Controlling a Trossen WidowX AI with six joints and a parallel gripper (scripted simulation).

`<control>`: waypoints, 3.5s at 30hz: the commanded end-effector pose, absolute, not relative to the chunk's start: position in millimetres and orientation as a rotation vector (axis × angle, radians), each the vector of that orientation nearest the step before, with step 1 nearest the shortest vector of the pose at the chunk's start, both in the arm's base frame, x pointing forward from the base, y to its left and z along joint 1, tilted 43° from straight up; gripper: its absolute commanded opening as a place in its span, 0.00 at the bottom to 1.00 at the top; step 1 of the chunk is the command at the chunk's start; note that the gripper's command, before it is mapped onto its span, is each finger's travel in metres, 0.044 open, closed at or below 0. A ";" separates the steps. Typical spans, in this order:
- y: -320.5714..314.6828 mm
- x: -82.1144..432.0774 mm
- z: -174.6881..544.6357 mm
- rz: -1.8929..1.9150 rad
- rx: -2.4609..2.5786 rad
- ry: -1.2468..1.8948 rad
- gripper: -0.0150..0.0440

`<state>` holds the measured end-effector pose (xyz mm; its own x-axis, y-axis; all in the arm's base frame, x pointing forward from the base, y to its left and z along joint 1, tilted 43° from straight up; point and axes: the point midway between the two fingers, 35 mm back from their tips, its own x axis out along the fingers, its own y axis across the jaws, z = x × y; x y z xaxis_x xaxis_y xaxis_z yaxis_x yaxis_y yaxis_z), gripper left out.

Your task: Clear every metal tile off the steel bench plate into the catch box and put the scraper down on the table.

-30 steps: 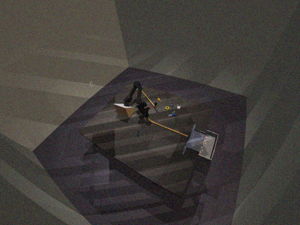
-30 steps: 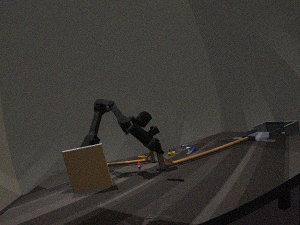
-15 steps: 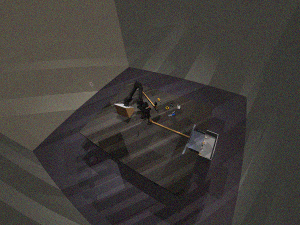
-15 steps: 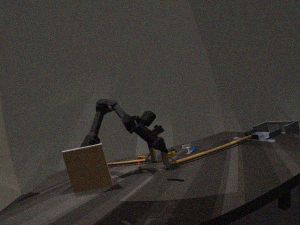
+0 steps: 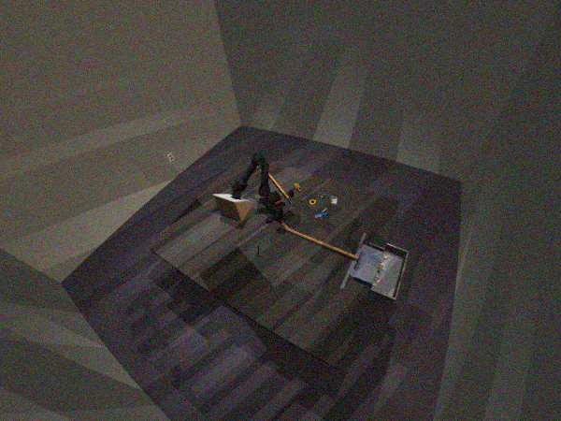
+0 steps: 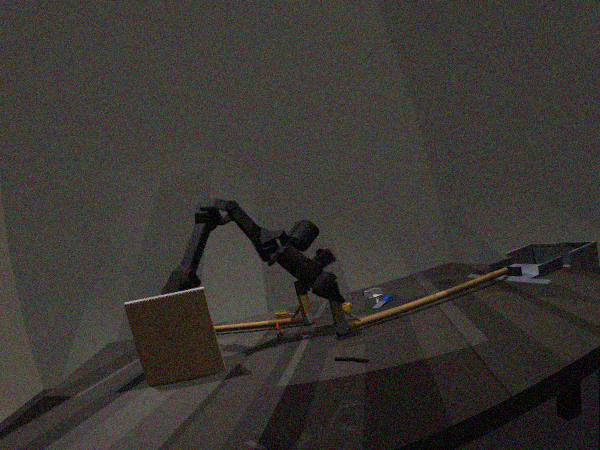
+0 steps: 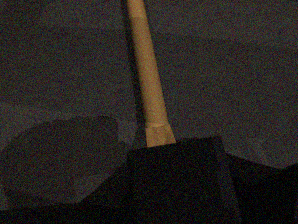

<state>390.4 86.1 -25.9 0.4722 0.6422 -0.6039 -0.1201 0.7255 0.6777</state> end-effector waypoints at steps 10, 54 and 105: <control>91.8 415.2 -22.1 0.502 0.609 0.964 0.25; 103.8 480.1 -21.1 0.503 0.608 0.961 0.25; 115.3 519.5 -23.8 0.506 0.610 0.968 0.25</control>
